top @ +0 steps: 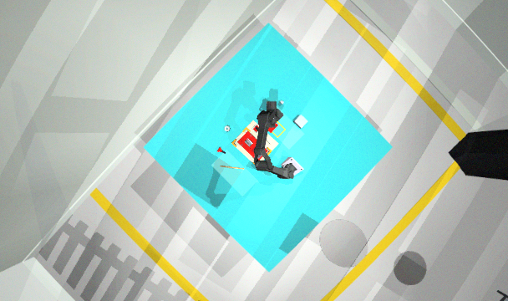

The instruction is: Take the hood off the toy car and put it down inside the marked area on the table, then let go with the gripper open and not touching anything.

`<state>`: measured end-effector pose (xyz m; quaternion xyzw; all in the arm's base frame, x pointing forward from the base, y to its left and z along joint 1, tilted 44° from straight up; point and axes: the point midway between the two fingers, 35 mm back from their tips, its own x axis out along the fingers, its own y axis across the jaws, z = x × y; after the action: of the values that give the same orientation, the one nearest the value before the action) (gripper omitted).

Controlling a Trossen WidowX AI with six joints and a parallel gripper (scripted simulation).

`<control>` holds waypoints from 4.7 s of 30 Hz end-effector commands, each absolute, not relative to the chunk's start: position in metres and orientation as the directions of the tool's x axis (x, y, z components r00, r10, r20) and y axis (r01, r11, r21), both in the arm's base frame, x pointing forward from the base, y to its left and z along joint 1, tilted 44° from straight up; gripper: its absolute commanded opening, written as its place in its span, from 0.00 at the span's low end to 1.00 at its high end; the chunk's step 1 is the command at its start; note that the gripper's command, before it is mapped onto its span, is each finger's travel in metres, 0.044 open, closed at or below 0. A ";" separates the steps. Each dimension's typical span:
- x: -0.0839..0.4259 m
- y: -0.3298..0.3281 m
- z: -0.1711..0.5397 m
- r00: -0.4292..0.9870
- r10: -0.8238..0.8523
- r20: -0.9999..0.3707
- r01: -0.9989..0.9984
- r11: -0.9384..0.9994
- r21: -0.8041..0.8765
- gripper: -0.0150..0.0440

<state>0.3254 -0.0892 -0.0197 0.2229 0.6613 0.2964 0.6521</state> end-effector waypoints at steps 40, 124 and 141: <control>0.318 -0.098 -0.059 -0.048 0.682 -0.729 -0.101 0.723 0.683 0.25; 0.313 -0.058 -0.099 -0.048 0.685 -0.727 -0.102 0.721 0.686 0.25; 0.313 -0.053 -0.105 -0.048 0.685 -0.727 -0.102 0.721 0.686 0.25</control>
<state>0.3140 -0.0550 -0.1028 0.2179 0.6577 0.3015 0.6550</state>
